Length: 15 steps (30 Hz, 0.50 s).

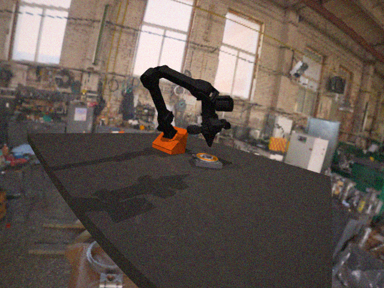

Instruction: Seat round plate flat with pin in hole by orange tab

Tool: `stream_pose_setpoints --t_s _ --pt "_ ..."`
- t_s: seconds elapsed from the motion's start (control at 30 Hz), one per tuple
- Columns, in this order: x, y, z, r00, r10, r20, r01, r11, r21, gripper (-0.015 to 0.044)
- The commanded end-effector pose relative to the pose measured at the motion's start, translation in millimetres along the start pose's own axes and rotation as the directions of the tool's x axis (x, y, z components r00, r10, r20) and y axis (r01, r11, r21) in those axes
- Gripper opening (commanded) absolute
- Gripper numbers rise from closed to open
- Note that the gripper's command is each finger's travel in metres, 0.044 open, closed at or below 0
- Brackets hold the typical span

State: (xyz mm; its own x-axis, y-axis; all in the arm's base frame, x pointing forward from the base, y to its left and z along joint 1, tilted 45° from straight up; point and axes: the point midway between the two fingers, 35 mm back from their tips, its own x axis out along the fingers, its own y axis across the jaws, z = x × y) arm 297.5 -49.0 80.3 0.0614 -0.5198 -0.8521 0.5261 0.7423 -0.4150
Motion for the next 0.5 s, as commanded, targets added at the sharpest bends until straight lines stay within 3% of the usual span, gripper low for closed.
stream_pose_setpoints --t_s 0.0,0.17,0.47 --pt "11.6 20.9 -5.8 0.989 -0.147 -0.011 0.138 0.952 -0.271 0.0000" --pt "17.8 35.2 -9.3 0.969 -0.245 0.011 0.224 0.865 -0.450 0.0000" --pt "21.3 34.8 -9.3 0.968 -0.250 0.013 0.228 0.859 -0.458 0.0000"
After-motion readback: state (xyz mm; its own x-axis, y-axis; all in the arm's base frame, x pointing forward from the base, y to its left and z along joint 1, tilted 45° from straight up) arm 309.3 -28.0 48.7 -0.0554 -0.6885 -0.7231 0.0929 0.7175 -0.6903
